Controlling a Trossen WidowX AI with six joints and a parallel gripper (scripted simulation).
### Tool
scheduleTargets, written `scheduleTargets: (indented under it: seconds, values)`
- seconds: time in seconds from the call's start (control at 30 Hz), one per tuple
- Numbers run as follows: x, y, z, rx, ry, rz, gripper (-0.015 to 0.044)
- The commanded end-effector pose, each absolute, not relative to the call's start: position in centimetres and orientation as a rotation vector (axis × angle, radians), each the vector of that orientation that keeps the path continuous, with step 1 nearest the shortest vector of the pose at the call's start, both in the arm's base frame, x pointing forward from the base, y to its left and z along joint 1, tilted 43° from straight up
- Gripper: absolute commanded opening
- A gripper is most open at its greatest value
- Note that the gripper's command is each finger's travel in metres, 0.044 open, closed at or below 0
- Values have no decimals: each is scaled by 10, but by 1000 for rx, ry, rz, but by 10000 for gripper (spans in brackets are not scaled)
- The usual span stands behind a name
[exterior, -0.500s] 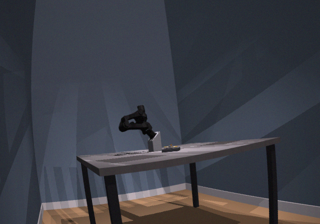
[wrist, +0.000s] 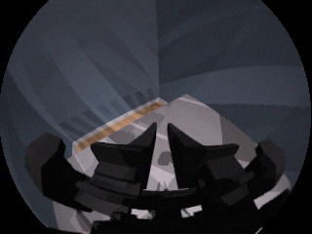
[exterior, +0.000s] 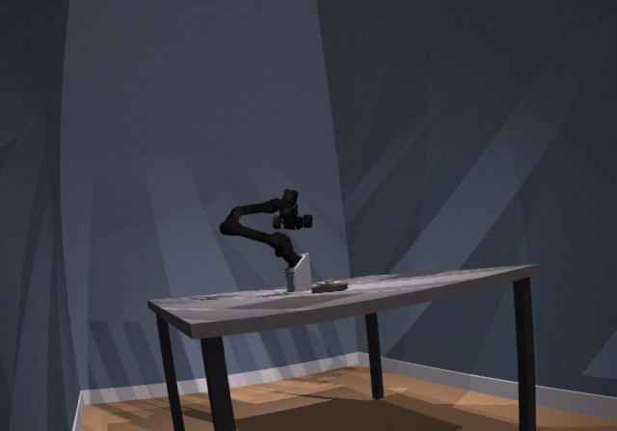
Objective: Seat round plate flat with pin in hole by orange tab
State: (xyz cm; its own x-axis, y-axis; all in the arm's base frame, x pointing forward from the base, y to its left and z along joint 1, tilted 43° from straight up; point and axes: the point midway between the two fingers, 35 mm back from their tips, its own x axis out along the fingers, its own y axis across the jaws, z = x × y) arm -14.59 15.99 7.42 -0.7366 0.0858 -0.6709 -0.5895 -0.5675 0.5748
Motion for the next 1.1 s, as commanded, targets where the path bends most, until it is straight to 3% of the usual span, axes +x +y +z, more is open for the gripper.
scheduleTargets:
  seconds: [0.0, 0.07, 0.3, 0.53, 0.8, 1.07]
  values:
    - [-93, 199, 51, -829, 1310, 1865, 0]
    - [-82, 205, 47, -818, 1330, 1783, 0]
    - [30, 226, 13, -708, 1456, 1060, 0]
    - [146, 184, -16, -611, 1501, 316, 0]
    - [220, 92, -32, -572, 1457, -325, 0]
    - [239, 57, -33, -612, 1421, -533, 0]
